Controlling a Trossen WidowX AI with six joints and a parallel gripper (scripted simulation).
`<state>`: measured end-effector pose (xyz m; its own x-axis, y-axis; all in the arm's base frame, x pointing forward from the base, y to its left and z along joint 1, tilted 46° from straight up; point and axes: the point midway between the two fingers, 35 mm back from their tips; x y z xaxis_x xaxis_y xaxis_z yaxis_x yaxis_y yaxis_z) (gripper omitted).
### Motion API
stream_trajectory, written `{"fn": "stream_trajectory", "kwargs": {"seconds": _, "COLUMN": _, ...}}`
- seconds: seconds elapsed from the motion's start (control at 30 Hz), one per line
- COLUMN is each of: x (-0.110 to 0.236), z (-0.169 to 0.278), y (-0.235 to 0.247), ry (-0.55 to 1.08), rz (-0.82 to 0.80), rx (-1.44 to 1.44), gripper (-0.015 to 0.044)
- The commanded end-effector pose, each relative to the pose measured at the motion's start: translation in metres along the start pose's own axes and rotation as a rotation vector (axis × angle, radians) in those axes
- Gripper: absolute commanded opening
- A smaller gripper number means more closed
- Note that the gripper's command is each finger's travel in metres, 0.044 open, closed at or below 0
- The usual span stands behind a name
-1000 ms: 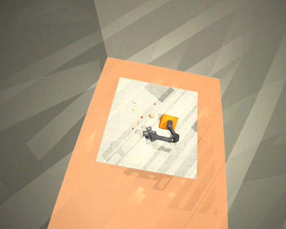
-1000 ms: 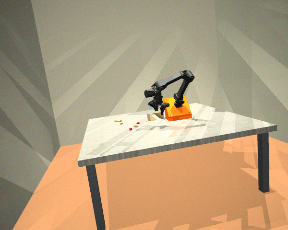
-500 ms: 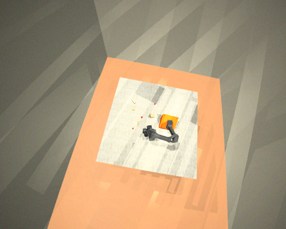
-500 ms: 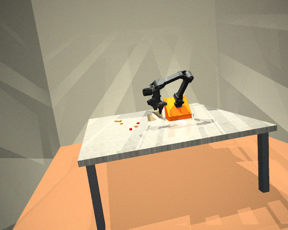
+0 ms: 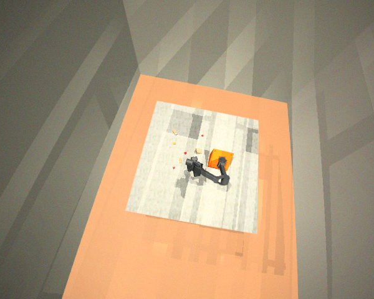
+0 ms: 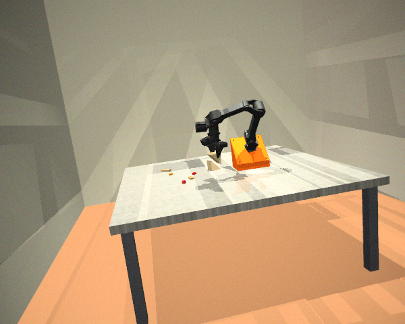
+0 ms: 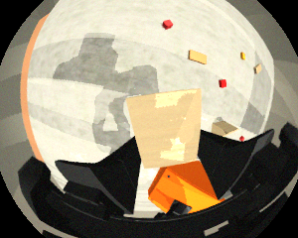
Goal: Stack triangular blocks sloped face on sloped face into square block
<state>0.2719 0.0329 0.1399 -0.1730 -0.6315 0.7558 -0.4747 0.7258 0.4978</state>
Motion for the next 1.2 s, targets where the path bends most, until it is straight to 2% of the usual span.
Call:
{"fn": "stream_trajectory", "kwargs": {"seconds": 0.0, "x": 0.001, "z": 0.007, "y": -0.016, "ry": 0.013, "rz": 0.010, "rx": -0.006, "gripper": 0.0000}}
{"fn": "stream_trajectory", "kwargs": {"seconds": 0.57, "x": 0.011, "z": 0.052, "y": -0.085, "ry": 0.045, "rz": 0.036, "rx": -0.019, "gripper": 0.0000}}
{"fn": "stream_trajectory", "kwargs": {"seconds": 1.17, "x": 0.022, "z": 0.121, "y": -0.138, "ry": 0.055, "rz": 0.010, "rx": -0.024, "gripper": 0.0000}}
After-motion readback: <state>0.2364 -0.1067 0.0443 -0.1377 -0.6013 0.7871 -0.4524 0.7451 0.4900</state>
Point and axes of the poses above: the point midway between the two fingers, 35 mm back from their tips, its own x axis back along the fingers, its own y axis across the jaws, z = x × y, and after that the axes turned 14 degrees about x, right-handed
